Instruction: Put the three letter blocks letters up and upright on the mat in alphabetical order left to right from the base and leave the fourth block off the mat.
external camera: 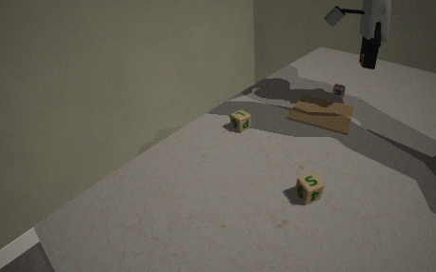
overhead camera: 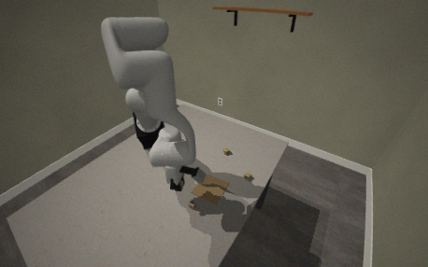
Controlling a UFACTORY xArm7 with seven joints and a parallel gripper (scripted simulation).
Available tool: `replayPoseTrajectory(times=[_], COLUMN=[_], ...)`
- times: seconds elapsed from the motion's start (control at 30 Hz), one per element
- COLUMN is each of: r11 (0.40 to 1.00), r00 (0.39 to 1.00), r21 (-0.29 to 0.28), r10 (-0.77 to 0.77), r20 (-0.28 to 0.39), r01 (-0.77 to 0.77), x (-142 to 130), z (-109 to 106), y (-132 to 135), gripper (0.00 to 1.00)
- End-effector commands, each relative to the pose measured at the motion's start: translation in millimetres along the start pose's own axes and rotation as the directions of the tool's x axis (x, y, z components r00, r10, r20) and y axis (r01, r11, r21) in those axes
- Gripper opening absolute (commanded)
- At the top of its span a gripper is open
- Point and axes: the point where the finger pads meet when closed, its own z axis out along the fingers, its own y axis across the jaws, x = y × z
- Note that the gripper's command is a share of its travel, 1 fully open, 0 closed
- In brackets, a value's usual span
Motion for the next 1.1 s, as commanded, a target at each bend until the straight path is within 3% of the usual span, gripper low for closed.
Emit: replayPoseTrajectory(times=[0.0,0.13,0.2,0.27,0.7,1.07], r11=[1.0,0.997,0.997,0.991,0.925,0.911], r00=[1.0,0.994,0.994,0.988,0.925,0.911], r21=[-0.001,-0.011,-0.011,-0.022,-0.008,0.0], r10=[0.016,0.082,0.082,0.136,0.381,0.412], r20=[0.021,0.068,0.068,0.075,0.007,-0.003], r01=[-0.016,-0.081,-0.081,-0.134,-0.381,-0.412], x=[6.2,30.8,30.8,51.5,125.6,133.1], z=[2.6,9.8,9.8,11.9,-2.2,-5.6], y=[-6.2,-32.3,-32.3,-53.3,-131.5,-139.7], gripper=[0.27,0.27,0.27,0.27,0.27,0.27])
